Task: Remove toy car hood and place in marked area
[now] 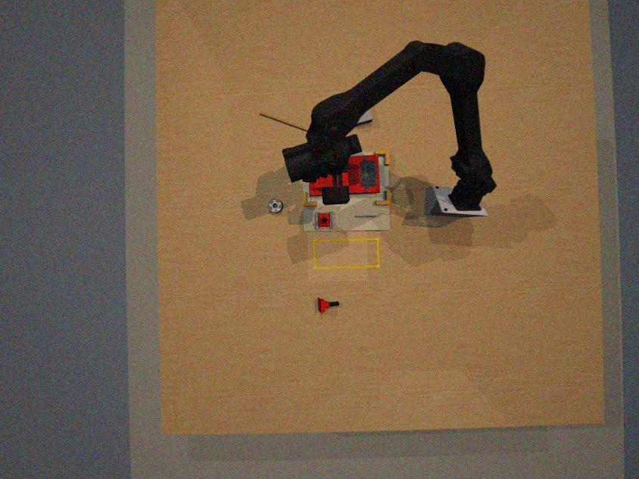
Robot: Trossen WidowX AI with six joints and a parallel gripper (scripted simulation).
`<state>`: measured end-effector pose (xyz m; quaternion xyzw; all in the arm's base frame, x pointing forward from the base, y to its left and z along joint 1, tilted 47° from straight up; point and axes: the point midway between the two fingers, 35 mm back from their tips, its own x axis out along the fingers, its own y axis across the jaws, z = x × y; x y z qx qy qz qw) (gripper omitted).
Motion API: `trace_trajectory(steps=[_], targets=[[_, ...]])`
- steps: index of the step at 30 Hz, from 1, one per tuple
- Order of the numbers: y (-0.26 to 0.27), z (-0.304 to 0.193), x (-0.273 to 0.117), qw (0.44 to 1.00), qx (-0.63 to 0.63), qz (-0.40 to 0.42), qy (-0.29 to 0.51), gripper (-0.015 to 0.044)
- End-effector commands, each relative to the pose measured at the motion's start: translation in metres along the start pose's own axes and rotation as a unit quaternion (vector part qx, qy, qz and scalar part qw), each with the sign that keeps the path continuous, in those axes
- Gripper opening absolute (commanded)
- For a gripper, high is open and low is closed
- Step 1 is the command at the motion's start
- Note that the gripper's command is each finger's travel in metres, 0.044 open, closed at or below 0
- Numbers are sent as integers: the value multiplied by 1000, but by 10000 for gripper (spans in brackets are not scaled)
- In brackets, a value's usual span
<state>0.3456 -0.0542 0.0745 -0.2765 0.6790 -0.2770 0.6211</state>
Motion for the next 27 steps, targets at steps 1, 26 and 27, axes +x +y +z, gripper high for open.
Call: trace_trajectory(steps=[1, 26, 27], targets=[[-2, 2, 1, 1000, 7, -2, -1, 440], [-2, 3, 20, 1000, 7, -2, -1, 440], [-2, 3, 21, 1000, 7, -2, -1, 440]])
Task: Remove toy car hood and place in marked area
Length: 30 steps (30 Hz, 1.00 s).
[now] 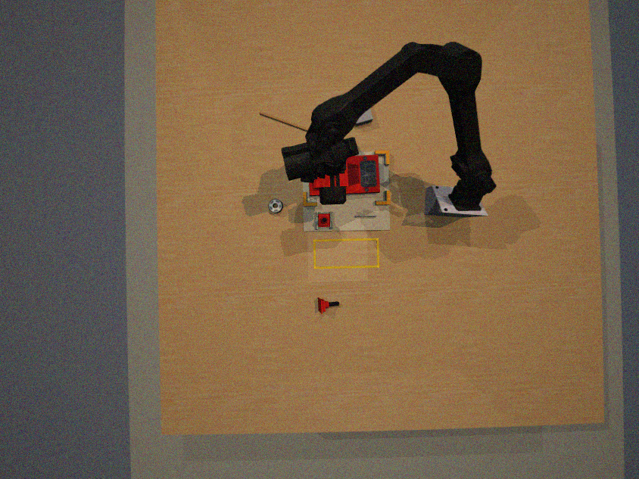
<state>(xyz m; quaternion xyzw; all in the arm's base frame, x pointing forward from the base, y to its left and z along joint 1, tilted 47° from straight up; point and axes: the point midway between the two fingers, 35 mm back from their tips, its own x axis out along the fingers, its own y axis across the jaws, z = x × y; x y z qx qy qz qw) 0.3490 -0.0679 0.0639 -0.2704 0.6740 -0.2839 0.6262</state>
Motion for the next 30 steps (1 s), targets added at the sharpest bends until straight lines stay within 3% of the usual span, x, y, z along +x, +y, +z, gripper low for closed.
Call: trace_trajectory(steps=[1, 30], targets=[[0, -1, 5, 1000, -5, -2, 2, 440], [1, -1, 26, 1000, -4, -3, 2, 440]])
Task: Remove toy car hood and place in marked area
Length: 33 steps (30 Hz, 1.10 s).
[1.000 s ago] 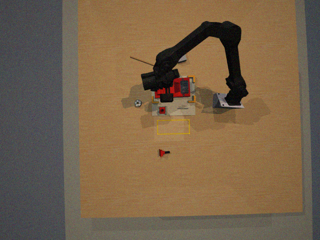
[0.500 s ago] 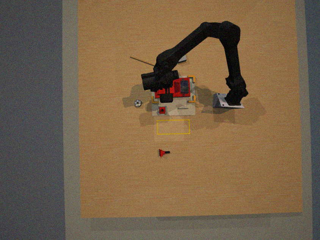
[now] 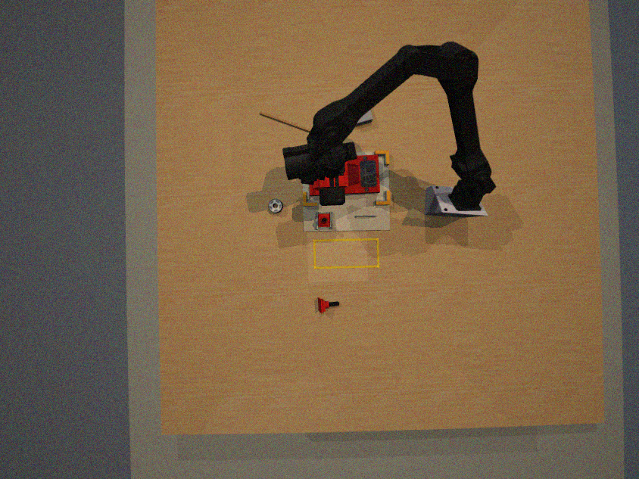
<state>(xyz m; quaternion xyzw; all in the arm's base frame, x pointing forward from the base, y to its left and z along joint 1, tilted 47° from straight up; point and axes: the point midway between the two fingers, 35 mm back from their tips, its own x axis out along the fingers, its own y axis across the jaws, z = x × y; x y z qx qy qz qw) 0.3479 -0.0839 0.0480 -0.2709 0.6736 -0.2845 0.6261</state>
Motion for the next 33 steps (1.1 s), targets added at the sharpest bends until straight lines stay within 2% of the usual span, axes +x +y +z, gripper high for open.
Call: trace_trajectory(steps=[1, 33], targets=[[0, -2, 4, 1000, -5, -2, 2, 440], [0, -2, 21, 1000, -5, -3, 2, 440]])
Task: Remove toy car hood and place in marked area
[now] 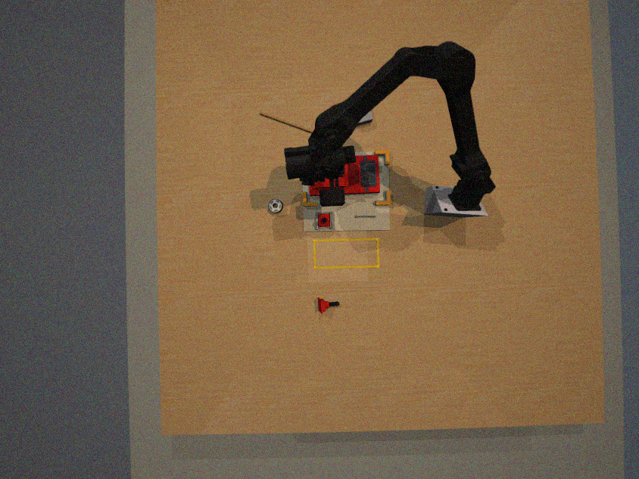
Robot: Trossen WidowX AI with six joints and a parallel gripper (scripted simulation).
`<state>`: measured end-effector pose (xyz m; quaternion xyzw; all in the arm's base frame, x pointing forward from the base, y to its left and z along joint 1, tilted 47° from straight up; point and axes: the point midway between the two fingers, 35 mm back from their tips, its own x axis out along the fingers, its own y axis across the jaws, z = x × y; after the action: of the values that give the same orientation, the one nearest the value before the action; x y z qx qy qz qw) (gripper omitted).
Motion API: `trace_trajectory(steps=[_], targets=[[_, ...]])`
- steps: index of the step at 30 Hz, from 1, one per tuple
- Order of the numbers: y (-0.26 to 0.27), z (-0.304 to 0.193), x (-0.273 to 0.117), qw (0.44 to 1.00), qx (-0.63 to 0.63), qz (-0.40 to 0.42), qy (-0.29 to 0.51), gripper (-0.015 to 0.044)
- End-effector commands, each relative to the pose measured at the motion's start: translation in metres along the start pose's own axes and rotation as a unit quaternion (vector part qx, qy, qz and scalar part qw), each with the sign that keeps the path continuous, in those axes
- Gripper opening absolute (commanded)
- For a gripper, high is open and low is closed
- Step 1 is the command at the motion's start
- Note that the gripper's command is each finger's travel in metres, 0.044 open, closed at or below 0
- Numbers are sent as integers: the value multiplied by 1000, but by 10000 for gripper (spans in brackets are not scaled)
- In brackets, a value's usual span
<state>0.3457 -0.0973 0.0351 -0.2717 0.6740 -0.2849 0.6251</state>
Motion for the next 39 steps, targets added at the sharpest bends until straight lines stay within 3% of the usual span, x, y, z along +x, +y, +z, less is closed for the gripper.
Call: trace_trajectory(steps=[1, 20, 24, 33, 39], targets=[[0, -1, 3, 1000, -4, -2, 1, 440], [0, -1, 12, 1000, -4, -2, 1, 440], [0, 0, 10, 1000, 0, 0, 0, 335], [0, 0, 10, 1000, 0, 0, 0, 275], [0, 0, 8, 1000, 0, 0, 0, 117]])
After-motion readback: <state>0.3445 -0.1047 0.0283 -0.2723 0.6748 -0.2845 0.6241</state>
